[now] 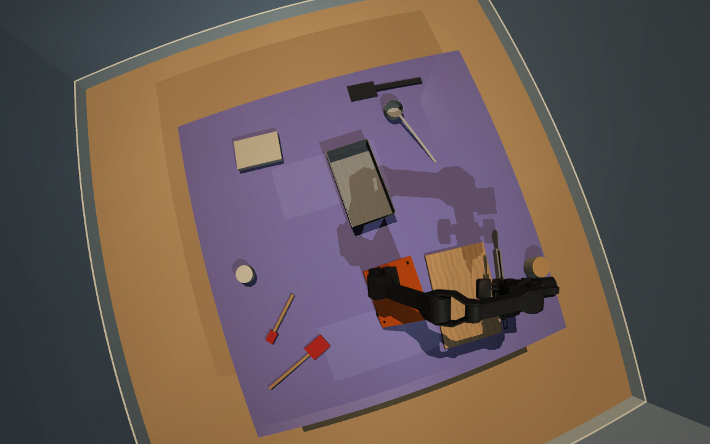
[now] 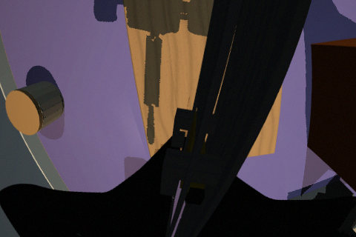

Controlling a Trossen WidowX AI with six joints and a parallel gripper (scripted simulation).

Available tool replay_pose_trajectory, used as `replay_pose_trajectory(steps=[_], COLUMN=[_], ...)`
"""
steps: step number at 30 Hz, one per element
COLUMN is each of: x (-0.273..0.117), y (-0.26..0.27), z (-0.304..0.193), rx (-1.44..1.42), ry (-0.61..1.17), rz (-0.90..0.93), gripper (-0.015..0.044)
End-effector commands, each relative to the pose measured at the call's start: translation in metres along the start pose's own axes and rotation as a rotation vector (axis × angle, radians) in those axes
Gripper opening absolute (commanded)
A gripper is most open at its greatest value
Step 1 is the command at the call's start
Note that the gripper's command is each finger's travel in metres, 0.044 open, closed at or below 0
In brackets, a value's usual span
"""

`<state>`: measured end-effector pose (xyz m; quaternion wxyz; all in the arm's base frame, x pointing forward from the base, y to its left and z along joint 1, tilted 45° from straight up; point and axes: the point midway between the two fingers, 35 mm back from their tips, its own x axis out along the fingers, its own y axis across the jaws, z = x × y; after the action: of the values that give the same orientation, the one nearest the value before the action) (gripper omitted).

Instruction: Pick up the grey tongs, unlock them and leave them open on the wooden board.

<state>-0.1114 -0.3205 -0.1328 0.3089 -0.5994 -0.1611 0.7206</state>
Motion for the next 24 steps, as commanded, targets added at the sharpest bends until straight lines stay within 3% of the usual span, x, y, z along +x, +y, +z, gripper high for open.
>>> replay_pose_trajectory(steps=[1,13,24], x=[0.003,0.023,0.025], y=[-0.003,-0.021,-0.022], z=[0.032,0.116,0.120], rx=[-0.059,-0.216,-0.224], ry=[-0.007,-0.021,-0.021], rz=[-0.005,-0.048,-0.051], gripper=[-0.0150,-0.0150,-0.0150])
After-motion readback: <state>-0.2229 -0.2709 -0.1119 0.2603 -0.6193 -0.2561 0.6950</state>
